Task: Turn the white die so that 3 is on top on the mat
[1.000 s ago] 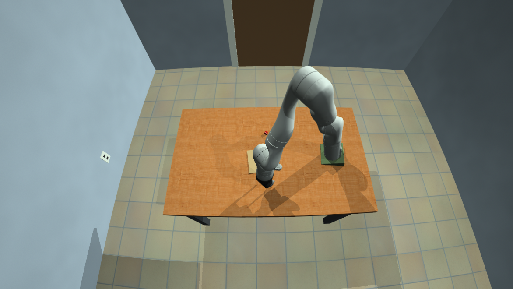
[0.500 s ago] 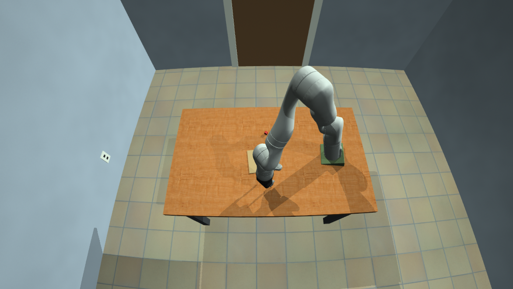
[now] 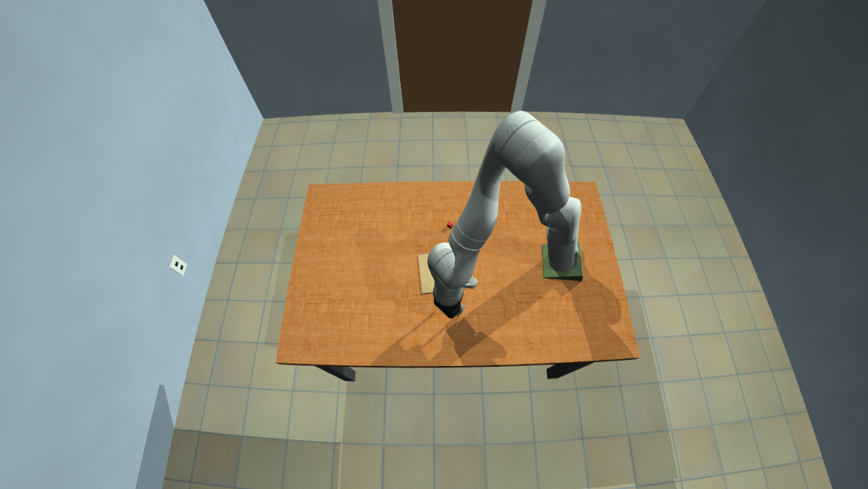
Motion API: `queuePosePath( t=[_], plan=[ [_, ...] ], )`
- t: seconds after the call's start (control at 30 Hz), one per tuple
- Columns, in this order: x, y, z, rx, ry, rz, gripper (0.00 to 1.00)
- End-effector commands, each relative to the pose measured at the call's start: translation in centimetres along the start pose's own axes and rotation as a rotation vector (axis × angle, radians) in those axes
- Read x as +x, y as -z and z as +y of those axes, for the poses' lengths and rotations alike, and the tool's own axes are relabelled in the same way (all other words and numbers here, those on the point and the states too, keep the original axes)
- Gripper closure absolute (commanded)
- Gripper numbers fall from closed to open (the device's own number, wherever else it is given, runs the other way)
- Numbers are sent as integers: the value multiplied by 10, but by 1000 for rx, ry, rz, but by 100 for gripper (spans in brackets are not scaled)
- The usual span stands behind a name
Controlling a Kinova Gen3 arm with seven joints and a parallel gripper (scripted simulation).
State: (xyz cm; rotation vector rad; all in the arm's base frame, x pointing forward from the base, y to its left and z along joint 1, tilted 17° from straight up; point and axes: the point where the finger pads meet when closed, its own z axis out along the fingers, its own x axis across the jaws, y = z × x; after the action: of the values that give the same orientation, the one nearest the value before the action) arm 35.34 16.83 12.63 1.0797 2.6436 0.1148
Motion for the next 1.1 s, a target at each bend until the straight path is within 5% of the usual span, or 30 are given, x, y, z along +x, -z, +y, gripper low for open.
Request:
queuePosePath(
  t=[0.0, 1.07],
  plan=[
    [0, 1, 1, -3, 1, 1, 0],
    [0, 111, 1, -3, 1, 1, 0]
  ],
)
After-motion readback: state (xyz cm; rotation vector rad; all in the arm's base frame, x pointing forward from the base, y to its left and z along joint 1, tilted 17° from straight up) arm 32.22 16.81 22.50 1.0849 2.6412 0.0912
